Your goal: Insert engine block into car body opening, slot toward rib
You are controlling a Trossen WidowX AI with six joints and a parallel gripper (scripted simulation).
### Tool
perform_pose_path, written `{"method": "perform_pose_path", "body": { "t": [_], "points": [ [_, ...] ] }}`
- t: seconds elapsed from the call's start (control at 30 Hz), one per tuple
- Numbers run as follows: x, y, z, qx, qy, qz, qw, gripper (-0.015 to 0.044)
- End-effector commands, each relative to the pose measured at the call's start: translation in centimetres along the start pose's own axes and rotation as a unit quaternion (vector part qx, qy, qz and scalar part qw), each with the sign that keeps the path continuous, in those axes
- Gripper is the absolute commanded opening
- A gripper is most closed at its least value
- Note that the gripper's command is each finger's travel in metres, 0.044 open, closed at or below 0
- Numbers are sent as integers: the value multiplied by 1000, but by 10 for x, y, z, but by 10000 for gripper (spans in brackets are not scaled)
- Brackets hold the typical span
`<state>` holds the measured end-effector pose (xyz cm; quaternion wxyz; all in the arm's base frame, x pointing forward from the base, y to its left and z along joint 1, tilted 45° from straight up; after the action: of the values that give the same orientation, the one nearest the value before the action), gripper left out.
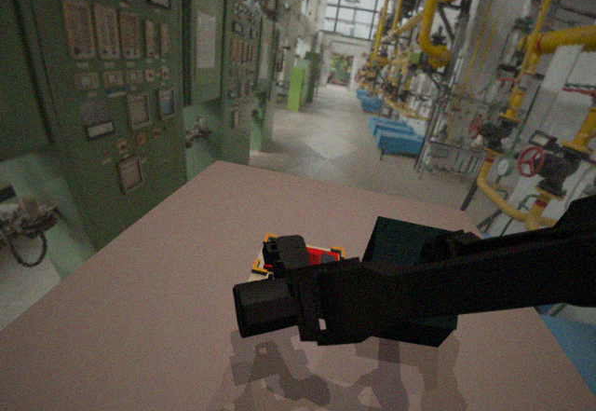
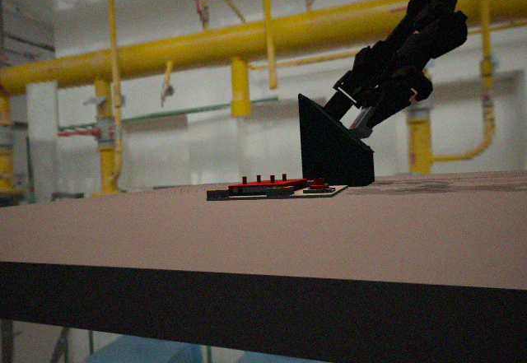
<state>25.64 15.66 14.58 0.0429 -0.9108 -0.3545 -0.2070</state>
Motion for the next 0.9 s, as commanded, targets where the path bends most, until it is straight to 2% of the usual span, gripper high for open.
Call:
{"method": "perform_pose_path", "body": {
  "t": [0.0,0.87],
  "points": [
    [-2,-9,8,-16,-1,4,1000,0],
    [2,-35,39,-15,-1,4,1000,0]
  ]
}}
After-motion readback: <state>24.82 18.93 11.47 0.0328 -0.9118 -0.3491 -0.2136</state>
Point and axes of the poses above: the point midway between the two fingers, 35 mm back from their tips, its own z axis out along the fingers, its own x axis across the jaws, y = z × x, the point moved 8 cm from there along -z, back along the fingers, and after that the axes turned 8 degrees about -z, right-handed, at the moved point
